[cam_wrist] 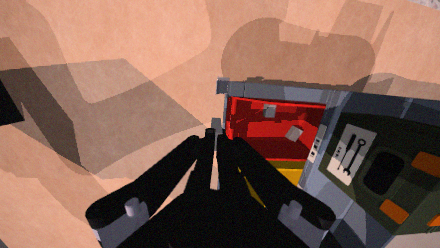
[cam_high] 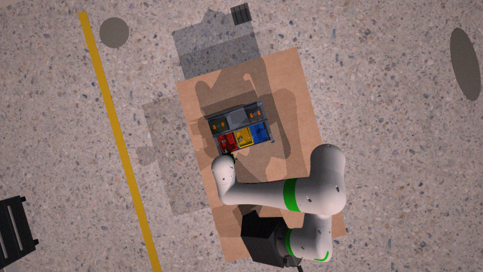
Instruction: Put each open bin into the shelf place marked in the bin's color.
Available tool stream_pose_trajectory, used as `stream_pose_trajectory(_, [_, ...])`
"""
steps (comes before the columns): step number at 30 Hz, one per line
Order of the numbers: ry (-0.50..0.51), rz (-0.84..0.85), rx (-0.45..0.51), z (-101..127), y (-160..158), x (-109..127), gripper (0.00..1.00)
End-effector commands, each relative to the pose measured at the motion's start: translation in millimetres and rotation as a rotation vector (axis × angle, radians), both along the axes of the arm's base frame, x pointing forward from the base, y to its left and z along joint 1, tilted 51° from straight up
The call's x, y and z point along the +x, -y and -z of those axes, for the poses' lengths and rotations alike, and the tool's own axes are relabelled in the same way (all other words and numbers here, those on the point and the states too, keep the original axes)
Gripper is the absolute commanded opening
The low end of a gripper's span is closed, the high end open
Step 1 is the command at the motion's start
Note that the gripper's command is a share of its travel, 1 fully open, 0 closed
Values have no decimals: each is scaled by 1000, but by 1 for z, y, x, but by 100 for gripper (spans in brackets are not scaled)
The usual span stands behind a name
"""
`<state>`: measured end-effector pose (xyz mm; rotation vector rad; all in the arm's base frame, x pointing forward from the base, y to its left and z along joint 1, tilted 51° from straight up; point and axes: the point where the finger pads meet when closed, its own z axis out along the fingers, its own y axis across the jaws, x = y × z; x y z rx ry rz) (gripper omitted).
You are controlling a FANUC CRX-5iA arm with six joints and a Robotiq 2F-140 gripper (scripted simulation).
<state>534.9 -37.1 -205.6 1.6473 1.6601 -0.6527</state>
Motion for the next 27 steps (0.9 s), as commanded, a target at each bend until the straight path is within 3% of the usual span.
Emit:
stream_pose_trajectory(1, [0,0,0,-7,-9,-1,0])
stream_pose_trajectory(12, [0,0,0,-29,-35,-6,0])
stream_pose_trajectory(27, [0,0,0,-32,-39,-6,0])
